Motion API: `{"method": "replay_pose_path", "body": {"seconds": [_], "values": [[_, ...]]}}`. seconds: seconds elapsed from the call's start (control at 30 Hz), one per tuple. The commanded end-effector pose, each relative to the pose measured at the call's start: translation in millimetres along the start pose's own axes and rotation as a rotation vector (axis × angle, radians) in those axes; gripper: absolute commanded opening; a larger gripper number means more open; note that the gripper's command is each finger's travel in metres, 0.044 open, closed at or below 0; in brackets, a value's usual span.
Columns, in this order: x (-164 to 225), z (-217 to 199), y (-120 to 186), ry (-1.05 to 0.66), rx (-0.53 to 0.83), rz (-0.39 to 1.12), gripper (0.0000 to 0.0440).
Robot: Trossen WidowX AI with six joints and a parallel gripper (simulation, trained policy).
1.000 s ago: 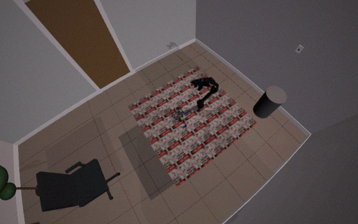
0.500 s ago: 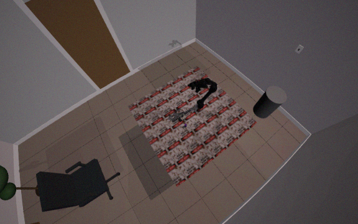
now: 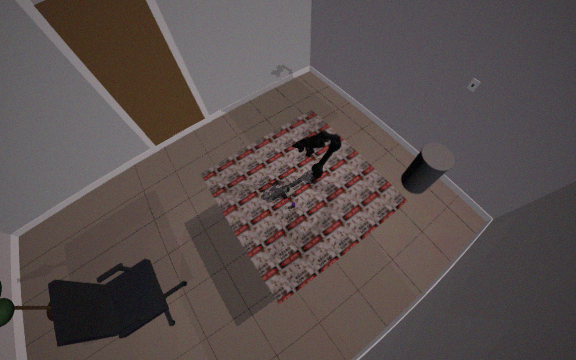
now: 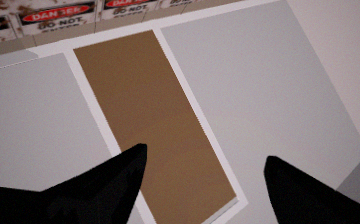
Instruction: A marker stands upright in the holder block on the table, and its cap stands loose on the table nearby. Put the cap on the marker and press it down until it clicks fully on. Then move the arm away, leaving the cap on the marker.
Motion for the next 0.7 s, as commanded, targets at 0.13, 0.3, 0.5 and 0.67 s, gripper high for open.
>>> {"method": "replay_pose_path", "body": {"seconds": [0.13,0.3,0.5,0.67], "values": [[-18,-19,-13,-0.002,-0.004,-0.066,0.0305],[-28,-29,-19,-0.006,-0.008,-0.103,0.0309],[-42,-41,-27,-0.012,-0.015,-0.147,0.0311],[-55,-50,-33,-0.015,-0.024,-0.185,0.0312]]}}
Point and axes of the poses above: the point midway between the two fingers, 35 mm back from their tips, its own y axis back along the fingers, its own z axis across the jaws, x = y × z, the point moved 1 cm from there along y, back along the fingers, and after that the axes turned 1 degree about -y, right-handed, at the moved point
